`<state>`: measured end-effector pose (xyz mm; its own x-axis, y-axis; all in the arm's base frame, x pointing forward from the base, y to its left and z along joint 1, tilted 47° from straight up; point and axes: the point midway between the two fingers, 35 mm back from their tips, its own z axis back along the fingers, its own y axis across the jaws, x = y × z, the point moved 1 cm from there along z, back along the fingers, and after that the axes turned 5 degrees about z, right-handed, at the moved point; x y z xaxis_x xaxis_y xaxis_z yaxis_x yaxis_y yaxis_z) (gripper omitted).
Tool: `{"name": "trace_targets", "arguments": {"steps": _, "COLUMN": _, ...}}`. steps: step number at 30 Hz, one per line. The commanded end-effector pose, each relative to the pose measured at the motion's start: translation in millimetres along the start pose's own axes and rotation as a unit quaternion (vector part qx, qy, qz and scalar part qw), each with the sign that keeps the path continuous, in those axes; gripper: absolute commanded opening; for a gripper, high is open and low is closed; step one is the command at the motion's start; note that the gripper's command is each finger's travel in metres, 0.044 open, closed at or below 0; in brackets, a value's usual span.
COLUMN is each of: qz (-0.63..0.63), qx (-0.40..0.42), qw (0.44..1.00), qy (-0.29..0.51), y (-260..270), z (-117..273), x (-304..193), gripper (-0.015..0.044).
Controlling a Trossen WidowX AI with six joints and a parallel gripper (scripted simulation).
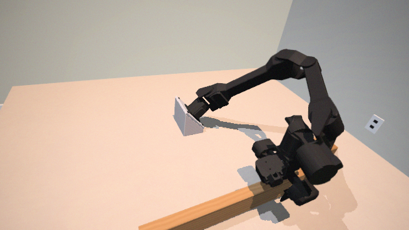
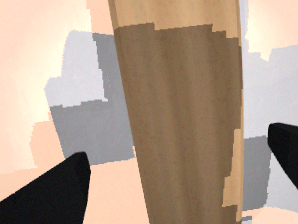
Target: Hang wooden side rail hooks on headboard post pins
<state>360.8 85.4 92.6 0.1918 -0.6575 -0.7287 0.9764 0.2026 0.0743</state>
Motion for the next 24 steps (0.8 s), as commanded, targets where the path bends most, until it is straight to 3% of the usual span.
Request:
{"name": "trace_targets", "arguments": {"steps": 1, "qz": 0.002, "qx": 0.006, "qw": 1.000, "qy": -0.002, "y": 0.8, "z": 24.4, "x": 1.6, "gripper": 0.0440}}
{"name": "trace_targets", "arguments": {"steps": 10, "qz": 0.002, "qx": 0.006, "qw": 1.000, "qy": -0.003, "y": -2.4, "z": 24.5, "x": 31.5, "gripper": 0.0440}}
{"name": "trace_targets", "arguments": {"steps": 24, "qz": -0.002, "qx": 0.008, "qw": 1.000, "qy": -0.002, "y": -1.7, "z": 25.0, "x": 27.7, "gripper": 0.0440}}
